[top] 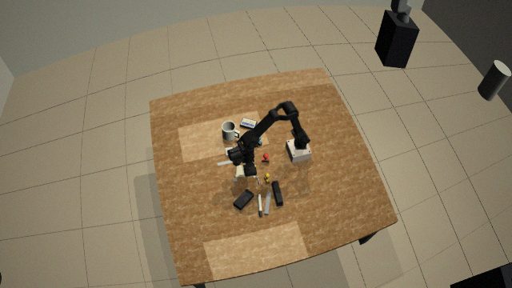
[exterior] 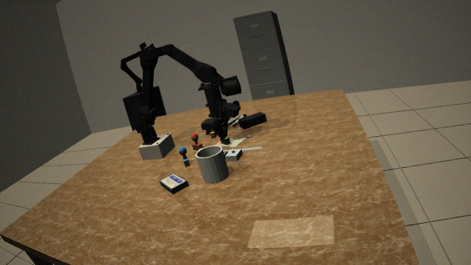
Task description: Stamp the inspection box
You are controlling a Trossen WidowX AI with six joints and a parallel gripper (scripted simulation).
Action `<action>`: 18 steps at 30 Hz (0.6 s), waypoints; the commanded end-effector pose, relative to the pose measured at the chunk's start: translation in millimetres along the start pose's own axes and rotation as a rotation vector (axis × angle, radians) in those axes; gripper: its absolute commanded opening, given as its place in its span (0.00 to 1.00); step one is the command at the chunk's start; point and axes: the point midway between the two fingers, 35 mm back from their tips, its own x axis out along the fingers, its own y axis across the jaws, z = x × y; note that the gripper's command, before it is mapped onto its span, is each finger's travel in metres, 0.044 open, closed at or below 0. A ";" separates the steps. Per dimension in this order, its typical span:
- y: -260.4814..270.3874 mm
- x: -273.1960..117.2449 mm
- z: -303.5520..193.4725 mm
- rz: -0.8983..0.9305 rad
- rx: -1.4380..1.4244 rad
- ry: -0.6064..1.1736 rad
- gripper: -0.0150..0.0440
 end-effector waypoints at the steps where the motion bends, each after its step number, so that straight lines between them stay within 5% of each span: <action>1: 0.3 -2.0 0.5 0.001 0.005 -0.001 0.25; 18: 0.4 -12.2 0.9 0.001 0.005 -0.001 0.25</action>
